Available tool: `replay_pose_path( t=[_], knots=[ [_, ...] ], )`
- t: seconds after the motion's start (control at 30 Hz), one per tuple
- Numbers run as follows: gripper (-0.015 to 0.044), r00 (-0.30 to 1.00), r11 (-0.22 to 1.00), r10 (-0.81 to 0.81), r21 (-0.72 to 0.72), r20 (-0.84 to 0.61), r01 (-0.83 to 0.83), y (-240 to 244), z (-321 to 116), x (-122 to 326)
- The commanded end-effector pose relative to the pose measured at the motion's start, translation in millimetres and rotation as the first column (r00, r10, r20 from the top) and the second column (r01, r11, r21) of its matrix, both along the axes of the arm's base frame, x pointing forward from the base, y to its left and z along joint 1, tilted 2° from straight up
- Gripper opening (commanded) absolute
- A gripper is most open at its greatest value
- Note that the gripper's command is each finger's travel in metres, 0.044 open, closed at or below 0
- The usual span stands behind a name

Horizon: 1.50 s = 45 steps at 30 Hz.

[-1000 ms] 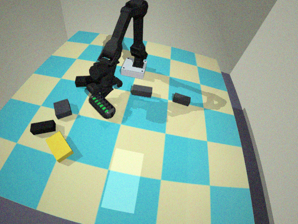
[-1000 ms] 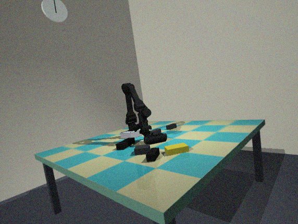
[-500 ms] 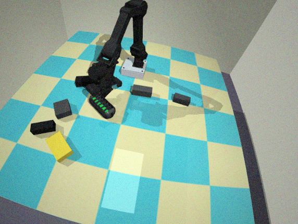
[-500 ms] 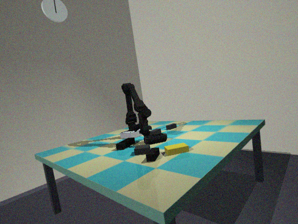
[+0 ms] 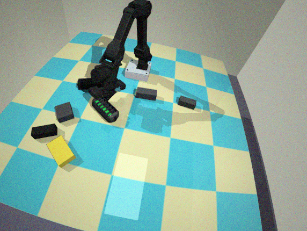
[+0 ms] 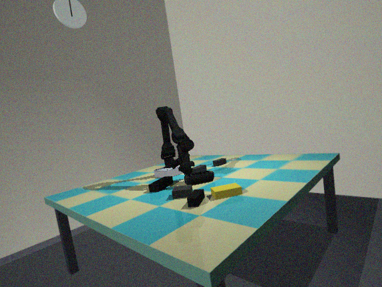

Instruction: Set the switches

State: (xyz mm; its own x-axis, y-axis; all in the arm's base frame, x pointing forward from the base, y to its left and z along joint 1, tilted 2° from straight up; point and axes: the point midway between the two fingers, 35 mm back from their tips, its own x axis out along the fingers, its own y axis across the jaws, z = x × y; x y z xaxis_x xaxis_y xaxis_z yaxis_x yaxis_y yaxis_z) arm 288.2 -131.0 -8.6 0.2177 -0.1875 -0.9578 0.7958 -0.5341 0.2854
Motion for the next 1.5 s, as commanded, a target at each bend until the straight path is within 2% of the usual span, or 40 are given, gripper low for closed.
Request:
replay_pose_path(
  t=[0.0, 1.47],
  knots=[
    [0.0, 1.0, 1.0, -0.002, -0.016, 0.027, 0.002, -6.2, 3.0, 9.1],
    [0.0, 1.0, 1.0, -0.002, -0.016, 0.027, 0.002, -9.4, 3.2, 12.8]
  ],
)
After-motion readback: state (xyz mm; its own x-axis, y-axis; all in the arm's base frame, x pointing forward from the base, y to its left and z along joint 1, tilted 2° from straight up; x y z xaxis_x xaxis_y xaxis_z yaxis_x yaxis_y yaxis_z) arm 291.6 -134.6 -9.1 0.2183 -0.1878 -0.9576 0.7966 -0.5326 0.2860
